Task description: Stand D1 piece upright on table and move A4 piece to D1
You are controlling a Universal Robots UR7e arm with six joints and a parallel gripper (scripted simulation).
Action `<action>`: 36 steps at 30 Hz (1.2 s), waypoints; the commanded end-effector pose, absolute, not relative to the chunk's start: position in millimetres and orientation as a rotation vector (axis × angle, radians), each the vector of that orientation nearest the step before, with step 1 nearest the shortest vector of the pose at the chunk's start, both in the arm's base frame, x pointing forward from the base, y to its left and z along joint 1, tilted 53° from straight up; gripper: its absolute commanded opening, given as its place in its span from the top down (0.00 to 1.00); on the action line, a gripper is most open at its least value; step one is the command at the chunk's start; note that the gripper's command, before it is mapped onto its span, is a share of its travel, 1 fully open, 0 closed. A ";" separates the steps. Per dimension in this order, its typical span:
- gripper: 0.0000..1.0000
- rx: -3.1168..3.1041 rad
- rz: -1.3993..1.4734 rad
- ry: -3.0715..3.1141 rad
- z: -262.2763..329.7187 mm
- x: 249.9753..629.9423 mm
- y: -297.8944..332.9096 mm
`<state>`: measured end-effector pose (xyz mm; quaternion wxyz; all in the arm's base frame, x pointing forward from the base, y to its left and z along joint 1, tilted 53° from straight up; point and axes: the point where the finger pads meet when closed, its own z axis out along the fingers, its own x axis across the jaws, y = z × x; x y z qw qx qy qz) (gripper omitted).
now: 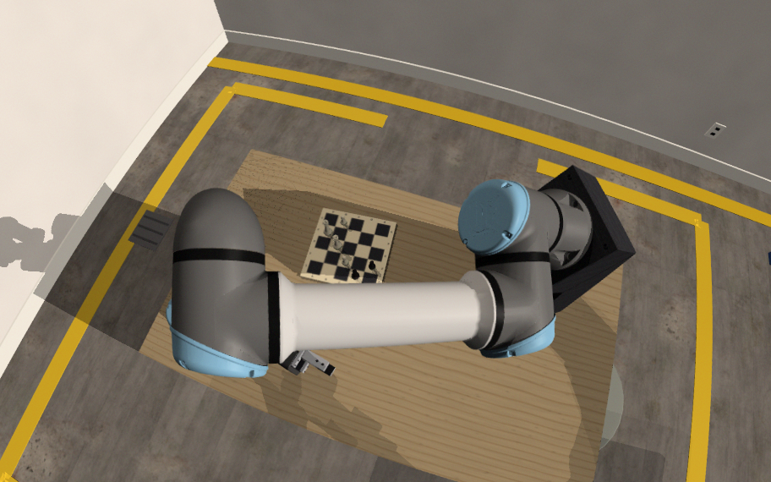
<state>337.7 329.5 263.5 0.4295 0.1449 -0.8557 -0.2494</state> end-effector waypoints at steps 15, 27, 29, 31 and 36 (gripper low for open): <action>0.00 0.362 -0.623 -2.136 264.0 337.5 329.4; 0.00 0.284 -0.620 -2.163 263.3 350.4 319.8; 0.00 0.233 -0.619 -2.178 262.9 358.4 313.5; 0.00 0.169 -0.615 -2.197 262.2 368.0 305.6; 0.00 0.053 -0.606 -2.231 260.5 384.7 291.0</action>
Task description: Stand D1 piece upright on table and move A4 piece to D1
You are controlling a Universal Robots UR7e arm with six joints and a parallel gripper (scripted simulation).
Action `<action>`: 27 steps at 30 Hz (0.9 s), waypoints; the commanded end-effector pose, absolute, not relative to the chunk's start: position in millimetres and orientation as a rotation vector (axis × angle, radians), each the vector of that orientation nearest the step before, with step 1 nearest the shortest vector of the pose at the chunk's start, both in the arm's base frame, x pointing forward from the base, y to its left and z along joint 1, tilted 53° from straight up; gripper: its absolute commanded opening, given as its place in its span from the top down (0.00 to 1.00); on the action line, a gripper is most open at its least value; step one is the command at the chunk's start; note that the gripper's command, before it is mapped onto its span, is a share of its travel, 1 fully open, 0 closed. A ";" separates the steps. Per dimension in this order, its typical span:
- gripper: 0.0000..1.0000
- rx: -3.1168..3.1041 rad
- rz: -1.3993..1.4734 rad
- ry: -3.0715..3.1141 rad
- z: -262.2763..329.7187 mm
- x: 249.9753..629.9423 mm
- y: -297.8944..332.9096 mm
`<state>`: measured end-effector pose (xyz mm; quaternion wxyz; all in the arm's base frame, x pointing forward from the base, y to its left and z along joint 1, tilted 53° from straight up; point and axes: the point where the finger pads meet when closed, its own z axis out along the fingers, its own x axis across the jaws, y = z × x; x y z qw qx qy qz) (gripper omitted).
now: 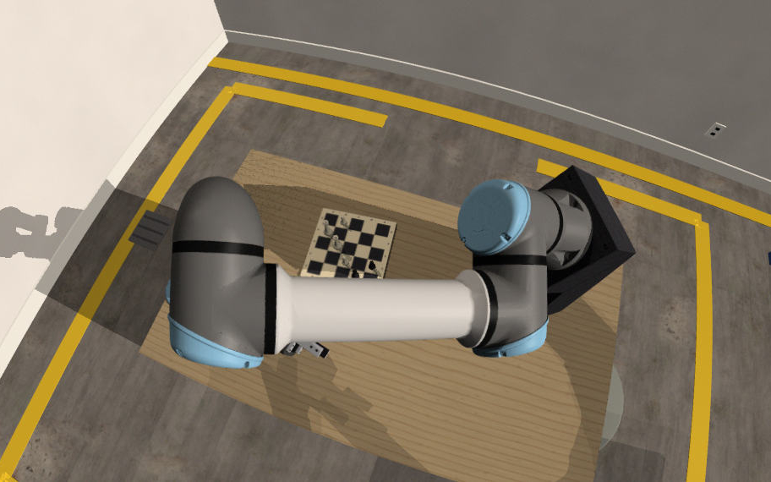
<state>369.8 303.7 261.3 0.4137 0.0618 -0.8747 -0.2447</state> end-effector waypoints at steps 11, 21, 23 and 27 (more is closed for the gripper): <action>0.00 -0.501 -0.554 -2.333 253.4 465.9 225.4; 0.00 -0.879 -0.504 -2.349 248.6 519.9 182.3; 0.00 -1.001 -0.485 -2.346 247.0 537.1 168.6; 0.00 -1.174 -0.457 -2.332 244.8 561.5 149.1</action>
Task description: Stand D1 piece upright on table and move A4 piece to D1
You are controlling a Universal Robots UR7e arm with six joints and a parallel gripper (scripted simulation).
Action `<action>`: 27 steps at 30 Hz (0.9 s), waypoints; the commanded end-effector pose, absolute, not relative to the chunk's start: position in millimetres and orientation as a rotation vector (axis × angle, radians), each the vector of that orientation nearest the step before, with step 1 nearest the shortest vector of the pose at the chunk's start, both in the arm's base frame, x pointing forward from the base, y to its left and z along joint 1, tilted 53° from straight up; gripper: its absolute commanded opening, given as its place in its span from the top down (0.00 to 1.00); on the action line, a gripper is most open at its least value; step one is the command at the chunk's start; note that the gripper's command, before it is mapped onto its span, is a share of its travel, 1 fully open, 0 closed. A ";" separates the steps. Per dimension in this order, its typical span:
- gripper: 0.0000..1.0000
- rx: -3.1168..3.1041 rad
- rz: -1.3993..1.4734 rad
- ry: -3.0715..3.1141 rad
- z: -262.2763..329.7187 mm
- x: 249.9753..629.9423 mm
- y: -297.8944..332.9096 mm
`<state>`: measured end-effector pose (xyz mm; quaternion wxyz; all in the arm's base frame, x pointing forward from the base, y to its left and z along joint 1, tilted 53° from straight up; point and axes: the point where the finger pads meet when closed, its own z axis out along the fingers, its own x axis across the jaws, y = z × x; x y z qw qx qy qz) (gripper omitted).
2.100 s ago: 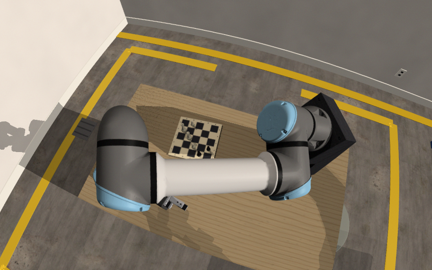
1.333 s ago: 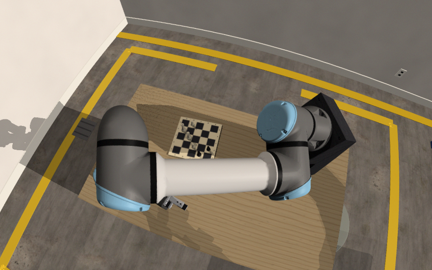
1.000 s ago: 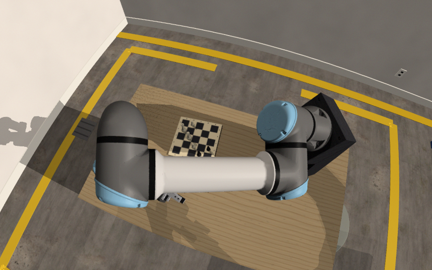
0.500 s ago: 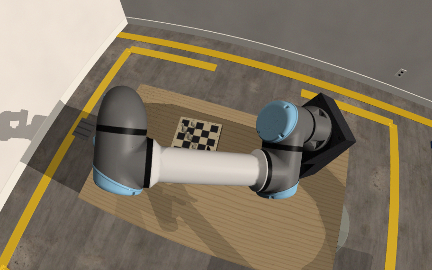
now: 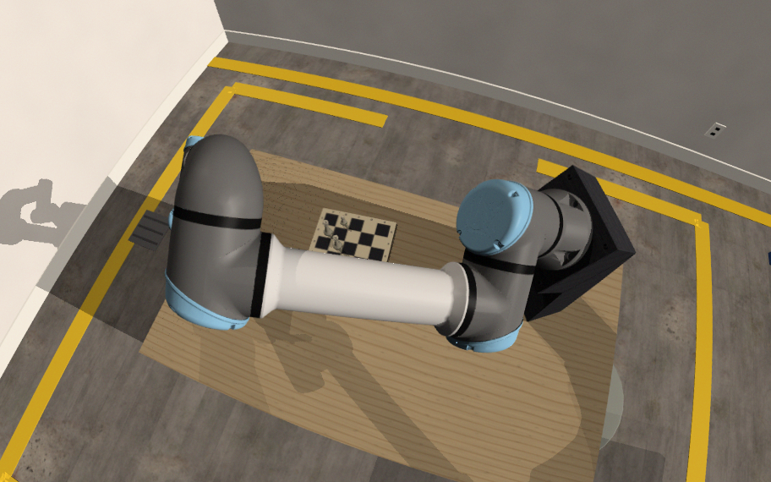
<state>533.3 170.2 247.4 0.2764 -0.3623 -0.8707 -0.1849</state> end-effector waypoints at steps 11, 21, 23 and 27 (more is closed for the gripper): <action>0.00 -1.545 -0.387 -2.271 240.0 613.6 107.5; 0.00 -1.748 -0.344 -2.217 237.4 642.2 84.6; 0.00 -1.756 -0.343 -2.214 237.3 643.4 83.6; 0.00 -1.772 -0.340 -2.210 237.1 645.6 81.9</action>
